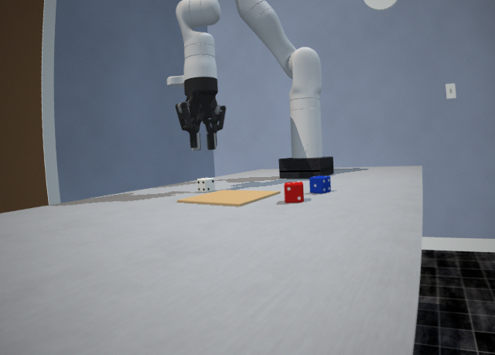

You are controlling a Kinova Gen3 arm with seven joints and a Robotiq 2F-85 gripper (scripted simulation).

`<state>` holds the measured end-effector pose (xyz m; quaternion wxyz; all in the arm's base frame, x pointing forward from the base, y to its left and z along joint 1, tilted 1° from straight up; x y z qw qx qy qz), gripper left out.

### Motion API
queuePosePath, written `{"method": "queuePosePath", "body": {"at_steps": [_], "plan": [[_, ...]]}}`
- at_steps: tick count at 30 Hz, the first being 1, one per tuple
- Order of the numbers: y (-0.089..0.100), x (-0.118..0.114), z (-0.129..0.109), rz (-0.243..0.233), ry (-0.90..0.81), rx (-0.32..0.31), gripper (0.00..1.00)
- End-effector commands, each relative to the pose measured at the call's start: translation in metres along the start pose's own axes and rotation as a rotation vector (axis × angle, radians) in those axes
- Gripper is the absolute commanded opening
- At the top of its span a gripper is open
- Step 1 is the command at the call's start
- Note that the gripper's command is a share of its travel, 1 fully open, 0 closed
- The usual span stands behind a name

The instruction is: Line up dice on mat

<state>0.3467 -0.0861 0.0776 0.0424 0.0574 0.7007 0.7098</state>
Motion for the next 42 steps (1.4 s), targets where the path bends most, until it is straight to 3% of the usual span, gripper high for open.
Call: {"method": "queuePosePath", "body": {"at_steps": [1, 20, 42], "plan": [[-0.001, 0.000, 0.001, -0.005, 0.013, -0.005, 0.46], [-0.009, 0.000, 0.001, -0.004, 0.014, -0.005, 0.46], [-0.038, 0.000, 0.000, -0.004, 0.013, -0.005, 0.46]]}}
Point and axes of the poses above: the point where the finger pads meet when closed, its own y axis back along the fingers, its own x axis across the jaws, z = x × y, the point moved 3 cm from there along y, back along the fingers, and after that the axes turned 6 degrees about -y, right-handed, at the moved point
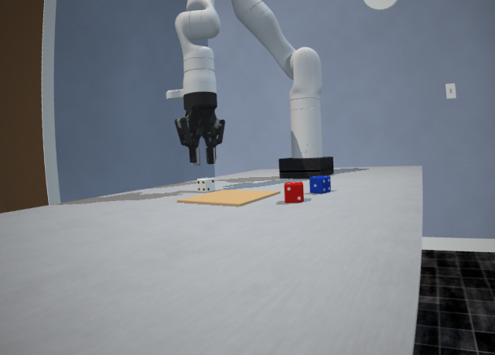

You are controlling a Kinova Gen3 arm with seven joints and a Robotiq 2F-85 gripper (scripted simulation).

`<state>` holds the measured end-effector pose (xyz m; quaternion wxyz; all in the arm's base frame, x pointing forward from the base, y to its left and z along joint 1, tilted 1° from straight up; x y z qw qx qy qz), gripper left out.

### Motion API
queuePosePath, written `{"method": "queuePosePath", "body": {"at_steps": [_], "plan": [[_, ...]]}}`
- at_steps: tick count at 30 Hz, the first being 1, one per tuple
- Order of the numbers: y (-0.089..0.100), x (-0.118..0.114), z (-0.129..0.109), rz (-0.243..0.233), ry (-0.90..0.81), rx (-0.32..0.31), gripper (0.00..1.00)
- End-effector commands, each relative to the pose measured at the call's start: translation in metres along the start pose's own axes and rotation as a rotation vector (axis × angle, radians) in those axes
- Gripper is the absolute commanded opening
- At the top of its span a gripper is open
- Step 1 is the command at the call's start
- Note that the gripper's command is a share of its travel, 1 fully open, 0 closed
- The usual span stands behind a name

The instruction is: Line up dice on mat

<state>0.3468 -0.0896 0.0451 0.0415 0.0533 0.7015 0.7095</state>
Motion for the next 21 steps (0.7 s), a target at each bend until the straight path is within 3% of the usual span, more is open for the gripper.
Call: {"method": "queuePosePath", "body": {"at_steps": [1, 21], "plan": [[-0.007, 0.001, 0.004, 0.001, 0.006, -0.006, 0.46], [-0.020, 0.001, 0.003, 0.001, 0.006, -0.006, 0.46]]}}
Point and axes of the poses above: the point where the finger pads meet when closed, its own y axis back along the fingers, its own x axis across the jaws, z = x × y, the point moved 3 cm from there along y, back along the fingers, and after that the axes turned 6 degrees about -y, right-handed, at the moved point
